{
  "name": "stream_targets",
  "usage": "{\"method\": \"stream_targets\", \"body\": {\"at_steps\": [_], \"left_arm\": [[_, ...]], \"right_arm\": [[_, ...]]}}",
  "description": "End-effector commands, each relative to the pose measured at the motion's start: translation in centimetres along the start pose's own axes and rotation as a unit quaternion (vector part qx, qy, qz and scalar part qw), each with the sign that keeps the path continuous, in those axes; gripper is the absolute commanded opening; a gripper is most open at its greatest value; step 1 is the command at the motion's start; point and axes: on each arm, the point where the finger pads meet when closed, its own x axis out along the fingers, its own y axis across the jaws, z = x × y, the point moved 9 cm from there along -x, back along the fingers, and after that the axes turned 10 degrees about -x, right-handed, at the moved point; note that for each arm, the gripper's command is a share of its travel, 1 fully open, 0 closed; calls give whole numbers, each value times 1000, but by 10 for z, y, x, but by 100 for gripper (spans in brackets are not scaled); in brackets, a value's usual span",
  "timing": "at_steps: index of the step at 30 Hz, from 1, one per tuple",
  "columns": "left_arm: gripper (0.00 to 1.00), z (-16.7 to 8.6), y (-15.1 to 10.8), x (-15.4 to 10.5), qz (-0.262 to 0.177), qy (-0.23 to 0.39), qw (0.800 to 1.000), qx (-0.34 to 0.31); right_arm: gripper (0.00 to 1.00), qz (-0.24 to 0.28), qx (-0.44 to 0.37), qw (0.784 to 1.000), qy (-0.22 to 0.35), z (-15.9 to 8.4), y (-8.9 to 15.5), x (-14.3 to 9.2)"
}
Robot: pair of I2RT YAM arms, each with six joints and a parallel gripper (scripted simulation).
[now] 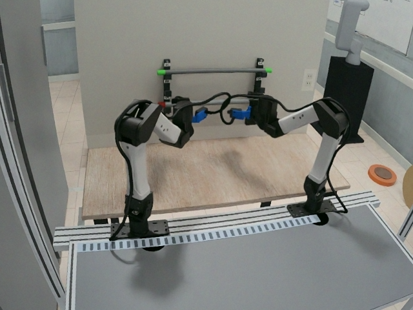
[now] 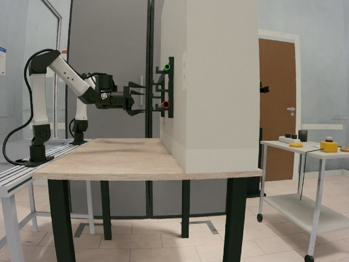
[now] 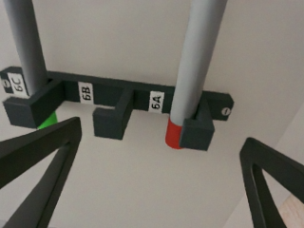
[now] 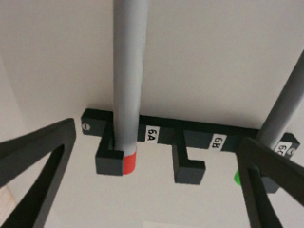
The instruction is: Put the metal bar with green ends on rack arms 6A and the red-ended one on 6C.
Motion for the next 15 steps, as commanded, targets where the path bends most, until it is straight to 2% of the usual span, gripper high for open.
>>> {"method": "stream_targets", "body": {"at_steps": [1, 8, 15], "left_arm": [[100, 12, -2, 2, -3, 2, 1000, 3], [100, 26, -1, 2, -3, 2, 1000, 3], [100, 26, -1, 2, -3, 2, 1000, 3]], "right_arm": [[100, -9, 1, 1000, -5, -11, -8, -4], [100, -9, 1, 1000, -5, -25, -11, -4], [100, -9, 1, 1000, -5, -25, -11, -4]]}}
